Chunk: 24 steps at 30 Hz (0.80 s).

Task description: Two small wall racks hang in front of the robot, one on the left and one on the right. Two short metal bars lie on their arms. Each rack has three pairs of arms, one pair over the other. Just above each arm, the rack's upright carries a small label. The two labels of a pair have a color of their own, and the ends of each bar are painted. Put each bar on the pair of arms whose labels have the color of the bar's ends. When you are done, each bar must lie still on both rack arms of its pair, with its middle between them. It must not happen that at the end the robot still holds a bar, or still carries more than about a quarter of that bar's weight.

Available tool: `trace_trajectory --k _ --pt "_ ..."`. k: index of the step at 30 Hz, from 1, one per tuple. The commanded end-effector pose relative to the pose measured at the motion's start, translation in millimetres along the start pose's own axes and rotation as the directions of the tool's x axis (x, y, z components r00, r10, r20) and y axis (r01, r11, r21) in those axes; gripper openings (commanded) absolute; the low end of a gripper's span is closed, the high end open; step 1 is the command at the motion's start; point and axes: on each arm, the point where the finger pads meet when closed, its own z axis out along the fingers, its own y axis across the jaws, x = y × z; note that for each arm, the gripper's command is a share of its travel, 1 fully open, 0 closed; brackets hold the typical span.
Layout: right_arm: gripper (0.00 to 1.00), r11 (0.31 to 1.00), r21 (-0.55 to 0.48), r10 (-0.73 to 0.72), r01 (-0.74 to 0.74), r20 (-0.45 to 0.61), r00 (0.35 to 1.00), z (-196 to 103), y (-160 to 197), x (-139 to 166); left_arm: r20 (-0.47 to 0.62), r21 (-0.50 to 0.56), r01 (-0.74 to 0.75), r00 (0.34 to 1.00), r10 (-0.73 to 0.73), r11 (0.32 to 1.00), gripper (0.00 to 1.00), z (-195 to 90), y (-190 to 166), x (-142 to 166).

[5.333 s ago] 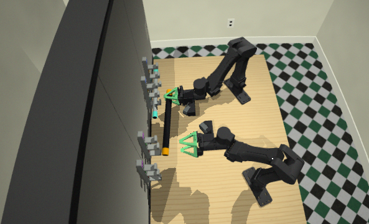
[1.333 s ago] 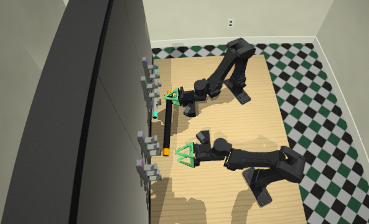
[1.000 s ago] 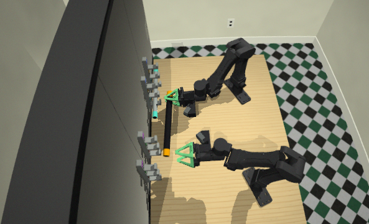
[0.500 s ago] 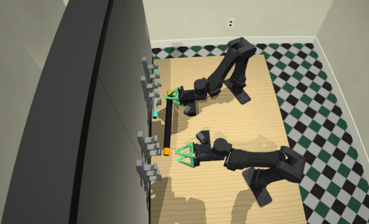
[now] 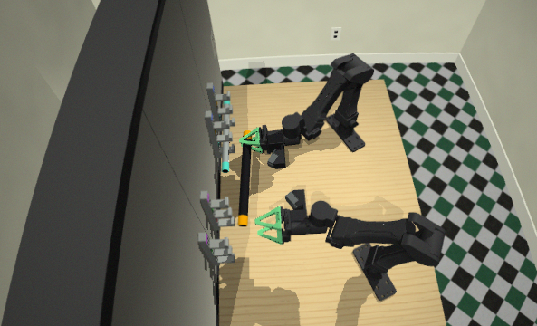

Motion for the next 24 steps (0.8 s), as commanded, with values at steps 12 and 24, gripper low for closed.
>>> trace_trajectory --k 12,24 --pt "0.0 0.988 0.114 0.107 -0.107 -0.001 0.994 2.4 -62.7 33.5 -0.003 -0.017 0.009 1.0 -0.009 1.0 1.0 -3.5 6.3 4.1" --pt "0.0 0.988 0.114 0.108 -0.107 -0.001 0.994 2.6 -67.1 56.0 -0.003 -0.017 0.009 1.0 -0.009 1.0 1.0 -3.5 6.3 4.1"
